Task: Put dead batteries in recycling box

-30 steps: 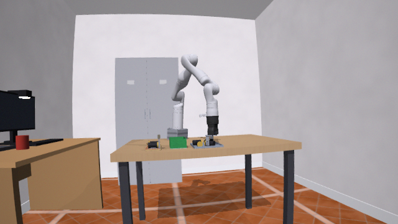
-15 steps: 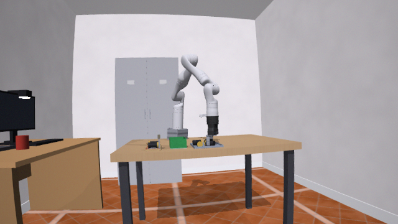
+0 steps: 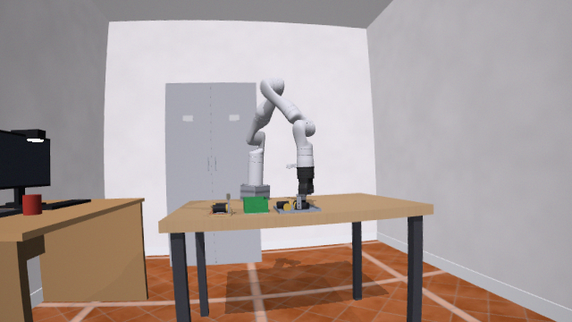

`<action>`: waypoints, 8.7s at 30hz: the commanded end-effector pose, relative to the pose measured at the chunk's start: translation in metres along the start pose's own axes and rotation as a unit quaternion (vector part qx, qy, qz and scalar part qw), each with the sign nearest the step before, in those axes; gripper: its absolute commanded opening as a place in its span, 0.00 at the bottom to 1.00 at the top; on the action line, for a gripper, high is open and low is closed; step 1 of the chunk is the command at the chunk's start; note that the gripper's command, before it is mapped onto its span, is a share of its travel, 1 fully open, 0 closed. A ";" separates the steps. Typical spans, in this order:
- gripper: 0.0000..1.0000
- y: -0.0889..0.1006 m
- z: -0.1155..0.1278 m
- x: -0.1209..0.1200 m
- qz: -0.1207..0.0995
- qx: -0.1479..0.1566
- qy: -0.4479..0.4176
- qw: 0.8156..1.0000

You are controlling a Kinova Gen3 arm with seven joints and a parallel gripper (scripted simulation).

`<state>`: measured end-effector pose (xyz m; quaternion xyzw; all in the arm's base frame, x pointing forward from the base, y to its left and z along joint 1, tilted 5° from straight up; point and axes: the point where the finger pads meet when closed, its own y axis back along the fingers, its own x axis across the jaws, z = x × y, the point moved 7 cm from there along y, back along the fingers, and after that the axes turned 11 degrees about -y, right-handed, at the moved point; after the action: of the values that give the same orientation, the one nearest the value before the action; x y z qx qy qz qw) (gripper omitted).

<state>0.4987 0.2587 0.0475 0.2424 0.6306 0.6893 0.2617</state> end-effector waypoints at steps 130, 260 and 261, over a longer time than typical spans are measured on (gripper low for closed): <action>0.57 0.133 0.000 0.000 0.000 -0.001 -0.277 0.961; 0.57 0.133 0.000 0.000 0.001 -0.001 -0.934 0.357; 0.57 0.133 0.000 0.000 0.001 -0.001 -0.934 0.357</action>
<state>0.4916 0.2495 0.1783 0.7304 -0.0191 0.0198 0.6825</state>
